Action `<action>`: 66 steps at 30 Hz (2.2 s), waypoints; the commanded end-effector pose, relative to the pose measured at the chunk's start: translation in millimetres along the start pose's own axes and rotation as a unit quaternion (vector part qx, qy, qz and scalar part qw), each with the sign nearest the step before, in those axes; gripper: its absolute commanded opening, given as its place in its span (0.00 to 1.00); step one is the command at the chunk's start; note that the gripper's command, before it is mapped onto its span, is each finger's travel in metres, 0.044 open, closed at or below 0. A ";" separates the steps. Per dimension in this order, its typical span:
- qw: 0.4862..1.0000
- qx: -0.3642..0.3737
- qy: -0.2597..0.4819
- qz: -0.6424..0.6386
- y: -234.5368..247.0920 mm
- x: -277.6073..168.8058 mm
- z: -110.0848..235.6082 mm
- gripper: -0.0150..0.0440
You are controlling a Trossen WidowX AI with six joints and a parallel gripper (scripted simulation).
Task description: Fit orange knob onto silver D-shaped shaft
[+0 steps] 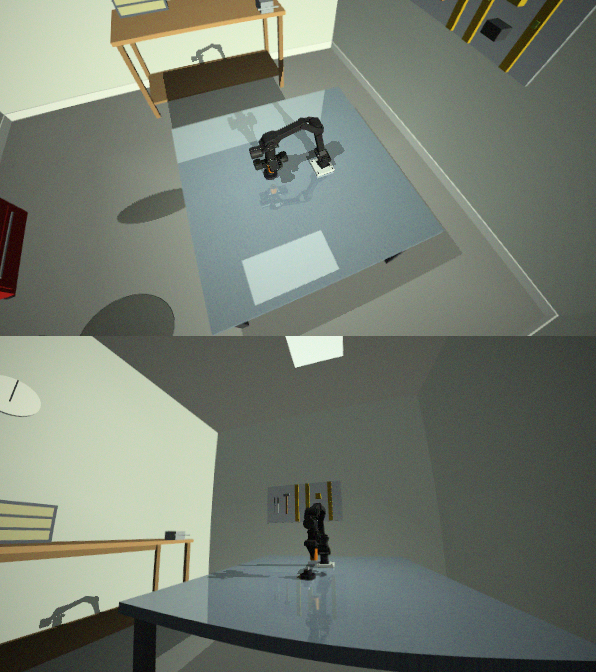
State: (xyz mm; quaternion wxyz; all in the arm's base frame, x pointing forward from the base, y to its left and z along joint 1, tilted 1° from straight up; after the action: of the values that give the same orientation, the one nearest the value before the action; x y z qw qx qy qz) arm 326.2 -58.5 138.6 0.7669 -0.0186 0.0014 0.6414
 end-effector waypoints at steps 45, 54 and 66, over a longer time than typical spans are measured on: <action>0.924 0.001 0.002 -0.382 -1.3 -33.9 -12.2 0.25; 0.903 0.001 0.002 -0.429 -1.2 -35.1 -12.3 0.25; 0.903 0.001 0.002 -0.429 -1.3 -35.7 -38.0 0.25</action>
State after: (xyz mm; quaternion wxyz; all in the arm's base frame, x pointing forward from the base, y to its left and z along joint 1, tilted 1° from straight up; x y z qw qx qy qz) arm 322.2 -94.4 111.2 0.9673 -0.0181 -0.0058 0.2528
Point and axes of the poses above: the point midway between the two fingers, 35 mm back from their tips, its own z axis back along the fingers, its own y axis across the jaws, x = y × z, the point moved 1 cm from there along z, back along the fingers, and after that the axes turned 2 degrees about -z, right-handed, at the moved point
